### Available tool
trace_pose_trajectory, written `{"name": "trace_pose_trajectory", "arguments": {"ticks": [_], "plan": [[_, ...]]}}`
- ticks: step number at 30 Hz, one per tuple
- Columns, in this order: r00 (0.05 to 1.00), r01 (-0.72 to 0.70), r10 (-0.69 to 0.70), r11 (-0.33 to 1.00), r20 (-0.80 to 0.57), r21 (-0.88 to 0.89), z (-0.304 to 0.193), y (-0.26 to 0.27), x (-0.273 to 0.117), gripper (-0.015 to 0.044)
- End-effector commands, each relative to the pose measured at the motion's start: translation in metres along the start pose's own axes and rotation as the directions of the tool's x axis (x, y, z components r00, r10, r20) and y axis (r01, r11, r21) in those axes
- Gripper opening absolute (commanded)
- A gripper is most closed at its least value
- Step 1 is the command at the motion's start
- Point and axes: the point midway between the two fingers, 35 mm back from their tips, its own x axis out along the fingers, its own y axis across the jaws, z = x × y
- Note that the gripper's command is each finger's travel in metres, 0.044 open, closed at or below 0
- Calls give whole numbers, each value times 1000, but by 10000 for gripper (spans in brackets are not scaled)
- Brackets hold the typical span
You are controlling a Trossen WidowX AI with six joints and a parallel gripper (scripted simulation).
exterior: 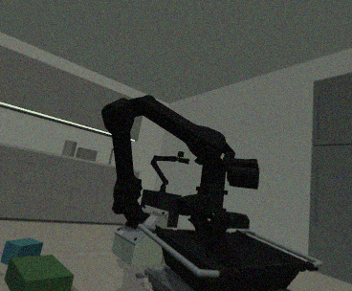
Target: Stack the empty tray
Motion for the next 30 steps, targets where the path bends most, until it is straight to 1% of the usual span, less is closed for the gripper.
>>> {"name": "trace_pose_trajectory", "arguments": {"ticks": [1, 6, 30], "plan": [[1000, 10, -10, 1000, 2, -2, 2, -2, 6, 0], [1000, 20, -20, 1000, 4, -3, 3, -4, 13, 0], [1000, 20, -20, 1000, 4, -3, 3, -4, 13, 0]]}}
